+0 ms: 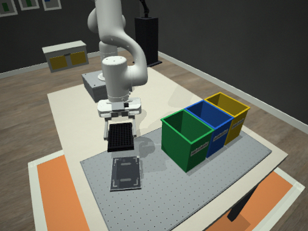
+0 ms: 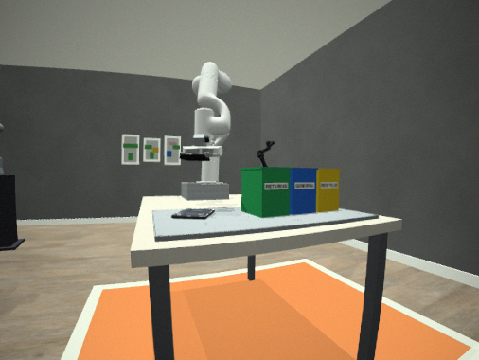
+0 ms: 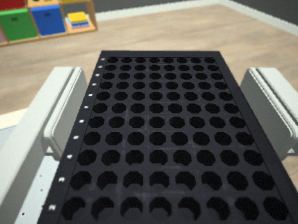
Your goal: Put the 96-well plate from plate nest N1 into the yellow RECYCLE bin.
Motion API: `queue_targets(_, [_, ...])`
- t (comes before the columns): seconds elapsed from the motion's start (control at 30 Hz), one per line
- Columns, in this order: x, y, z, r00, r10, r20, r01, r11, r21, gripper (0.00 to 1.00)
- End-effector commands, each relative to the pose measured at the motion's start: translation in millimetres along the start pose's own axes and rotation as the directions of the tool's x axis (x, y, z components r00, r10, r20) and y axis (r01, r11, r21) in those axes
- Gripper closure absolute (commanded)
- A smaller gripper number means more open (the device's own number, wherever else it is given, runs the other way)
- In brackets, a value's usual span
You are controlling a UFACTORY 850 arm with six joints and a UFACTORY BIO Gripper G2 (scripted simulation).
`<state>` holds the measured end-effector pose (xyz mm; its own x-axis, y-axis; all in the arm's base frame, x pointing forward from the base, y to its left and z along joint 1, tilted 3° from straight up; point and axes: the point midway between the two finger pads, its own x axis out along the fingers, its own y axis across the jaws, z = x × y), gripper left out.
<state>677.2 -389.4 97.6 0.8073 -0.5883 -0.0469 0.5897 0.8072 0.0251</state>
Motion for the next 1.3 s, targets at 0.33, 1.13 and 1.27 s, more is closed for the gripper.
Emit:
queue_targets(0.33, [-13.6, 37, 0.6, 0.922, 0.387, 0.003, -0.387, 0.922, 0.001, 1.00])
queue_targets(1.13, [-39.9, 105, -0.7, 0.886, 0.465, 0.003, -0.465, 0.886, 0.001, 1.00])
queue_targets(1.27, [-44.7, 118, -0.9, 0.886, 0.465, 0.003, -0.465, 0.886, 0.001, 1.00])
